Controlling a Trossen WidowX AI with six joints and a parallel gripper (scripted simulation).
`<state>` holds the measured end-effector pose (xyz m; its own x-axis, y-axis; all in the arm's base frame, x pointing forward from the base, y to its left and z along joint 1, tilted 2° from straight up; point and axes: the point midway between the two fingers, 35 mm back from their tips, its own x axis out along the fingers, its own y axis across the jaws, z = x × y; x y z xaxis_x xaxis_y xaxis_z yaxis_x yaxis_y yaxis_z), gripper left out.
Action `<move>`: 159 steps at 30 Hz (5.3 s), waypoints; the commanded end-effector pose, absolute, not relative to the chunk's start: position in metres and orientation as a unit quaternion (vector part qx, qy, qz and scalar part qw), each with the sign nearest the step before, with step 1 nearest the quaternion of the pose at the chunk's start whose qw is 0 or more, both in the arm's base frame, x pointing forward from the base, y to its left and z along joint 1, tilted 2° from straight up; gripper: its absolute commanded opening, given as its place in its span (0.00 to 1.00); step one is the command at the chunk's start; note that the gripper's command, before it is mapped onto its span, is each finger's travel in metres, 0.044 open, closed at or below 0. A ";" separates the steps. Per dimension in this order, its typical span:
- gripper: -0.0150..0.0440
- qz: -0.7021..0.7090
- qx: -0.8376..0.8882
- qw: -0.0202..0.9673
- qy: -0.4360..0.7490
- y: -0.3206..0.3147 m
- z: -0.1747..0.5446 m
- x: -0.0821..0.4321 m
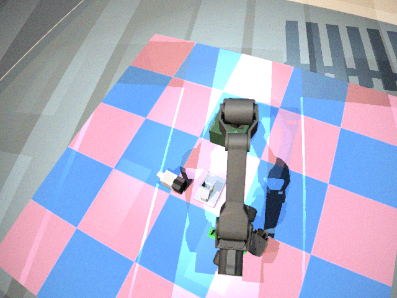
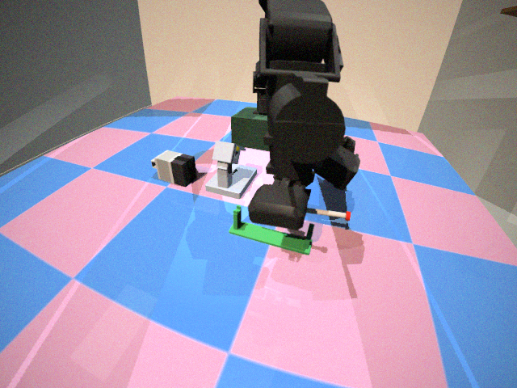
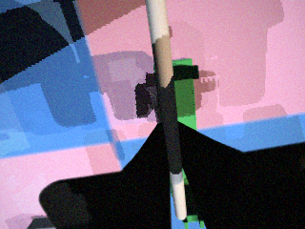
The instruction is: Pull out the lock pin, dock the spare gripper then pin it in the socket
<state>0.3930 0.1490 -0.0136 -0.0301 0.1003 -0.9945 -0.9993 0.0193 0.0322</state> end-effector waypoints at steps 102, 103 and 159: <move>0.92 0.525 -0.463 0.525 0.485 0.099 -0.027 0.402; 0.97 0.526 -0.462 0.523 0.487 0.099 -0.025 0.401; 0.73 0.349 -0.290 0.599 0.660 0.005 0.098 0.372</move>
<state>0.3779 0.0575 0.1024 -0.1068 0.0632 -0.9923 -0.9361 0.3301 0.1218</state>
